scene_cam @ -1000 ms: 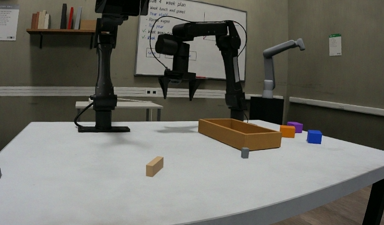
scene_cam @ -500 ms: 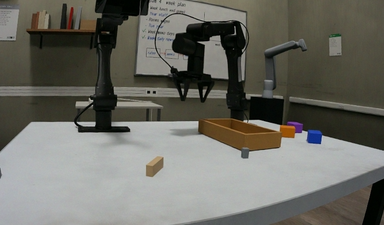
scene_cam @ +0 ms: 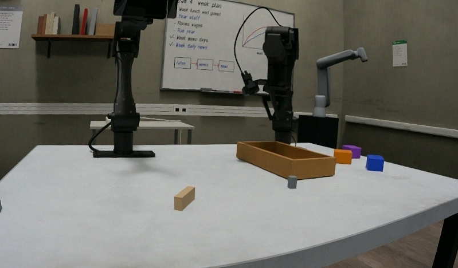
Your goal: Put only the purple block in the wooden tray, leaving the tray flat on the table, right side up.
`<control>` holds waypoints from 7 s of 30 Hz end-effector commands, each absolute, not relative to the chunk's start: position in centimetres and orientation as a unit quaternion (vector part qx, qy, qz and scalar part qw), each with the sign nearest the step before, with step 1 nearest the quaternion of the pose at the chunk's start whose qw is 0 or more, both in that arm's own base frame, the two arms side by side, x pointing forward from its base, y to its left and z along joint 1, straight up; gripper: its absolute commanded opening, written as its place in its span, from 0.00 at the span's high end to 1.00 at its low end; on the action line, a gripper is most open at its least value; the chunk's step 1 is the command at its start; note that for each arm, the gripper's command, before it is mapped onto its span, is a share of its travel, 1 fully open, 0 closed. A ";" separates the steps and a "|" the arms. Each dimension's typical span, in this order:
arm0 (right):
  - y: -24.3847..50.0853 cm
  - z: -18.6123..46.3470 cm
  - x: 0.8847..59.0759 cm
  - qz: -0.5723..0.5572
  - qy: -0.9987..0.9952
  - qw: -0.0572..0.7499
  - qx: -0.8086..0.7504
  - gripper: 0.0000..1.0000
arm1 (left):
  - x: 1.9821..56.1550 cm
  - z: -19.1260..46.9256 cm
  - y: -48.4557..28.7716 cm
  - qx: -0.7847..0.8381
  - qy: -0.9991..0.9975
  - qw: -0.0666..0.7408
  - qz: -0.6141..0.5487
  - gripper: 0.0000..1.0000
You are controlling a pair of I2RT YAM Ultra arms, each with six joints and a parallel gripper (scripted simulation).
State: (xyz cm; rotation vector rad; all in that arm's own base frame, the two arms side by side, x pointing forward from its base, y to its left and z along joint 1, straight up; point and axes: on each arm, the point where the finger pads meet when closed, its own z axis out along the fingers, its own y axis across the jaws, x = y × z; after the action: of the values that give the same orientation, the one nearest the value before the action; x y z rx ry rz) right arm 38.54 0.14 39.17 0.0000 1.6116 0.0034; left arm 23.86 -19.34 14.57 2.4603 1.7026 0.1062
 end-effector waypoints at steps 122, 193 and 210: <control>30.6 35.0 26.6 0.245 0.724 0.555 -0.329 0.00 | 18.2 7.6 20.2 0.103 0.995 0.011 0.015 0.23; 40.7 33.1 8.0 0.358 0.633 0.445 -0.523 0.00 | 18.5 2.6 20.7 0.120 0.993 0.006 0.008 0.62; 38.5 32.2 8.4 0.340 0.649 0.433 -0.525 0.00 | 17.3 9.1 19.1 0.103 0.994 -0.017 -0.024 0.53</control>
State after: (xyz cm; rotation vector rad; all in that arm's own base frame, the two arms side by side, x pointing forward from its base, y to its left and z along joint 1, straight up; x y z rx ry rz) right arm 7.99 39.96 30.88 -1.3380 1.6238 0.8510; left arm 17.83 19.62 6.99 0.3713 3.1484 -0.0568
